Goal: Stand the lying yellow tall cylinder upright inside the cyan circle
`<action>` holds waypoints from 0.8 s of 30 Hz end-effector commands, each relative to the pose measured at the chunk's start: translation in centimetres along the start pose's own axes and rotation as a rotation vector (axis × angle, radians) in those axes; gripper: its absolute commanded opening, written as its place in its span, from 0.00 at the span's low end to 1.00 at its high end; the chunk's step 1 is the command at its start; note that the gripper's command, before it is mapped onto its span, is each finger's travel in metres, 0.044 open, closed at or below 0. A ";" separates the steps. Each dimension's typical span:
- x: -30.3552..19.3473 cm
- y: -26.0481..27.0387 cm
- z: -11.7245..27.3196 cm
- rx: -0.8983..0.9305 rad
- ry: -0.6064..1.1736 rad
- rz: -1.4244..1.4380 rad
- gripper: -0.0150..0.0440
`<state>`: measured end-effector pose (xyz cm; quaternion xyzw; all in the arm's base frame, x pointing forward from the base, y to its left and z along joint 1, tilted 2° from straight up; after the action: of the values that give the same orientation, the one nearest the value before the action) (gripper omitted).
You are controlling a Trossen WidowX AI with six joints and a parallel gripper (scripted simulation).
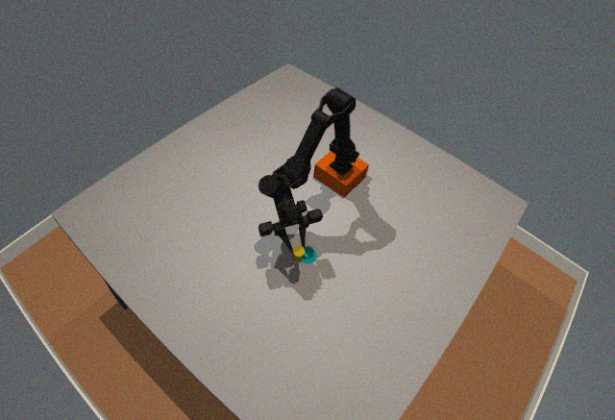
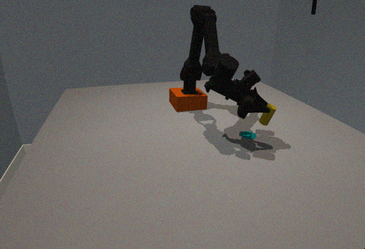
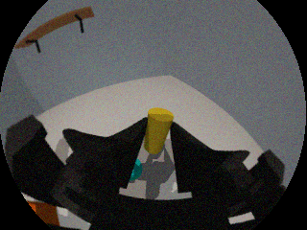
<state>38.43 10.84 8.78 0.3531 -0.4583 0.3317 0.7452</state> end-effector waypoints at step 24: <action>-0.4 1.4 2.1 0.070 -0.116 0.037 0.43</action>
<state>36.66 9.89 9.28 0.3829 -0.4925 0.3390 0.7042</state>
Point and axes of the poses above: the point midway between the two fingers, 35 mm back from their tips, its own z axis back along the fingers, its own y axis across the jaws, x = y × z, the point moved 2 cm from there along z, back along the fingers, and after that the axes turned 7 degrees about -z, right-handed, at the moved point
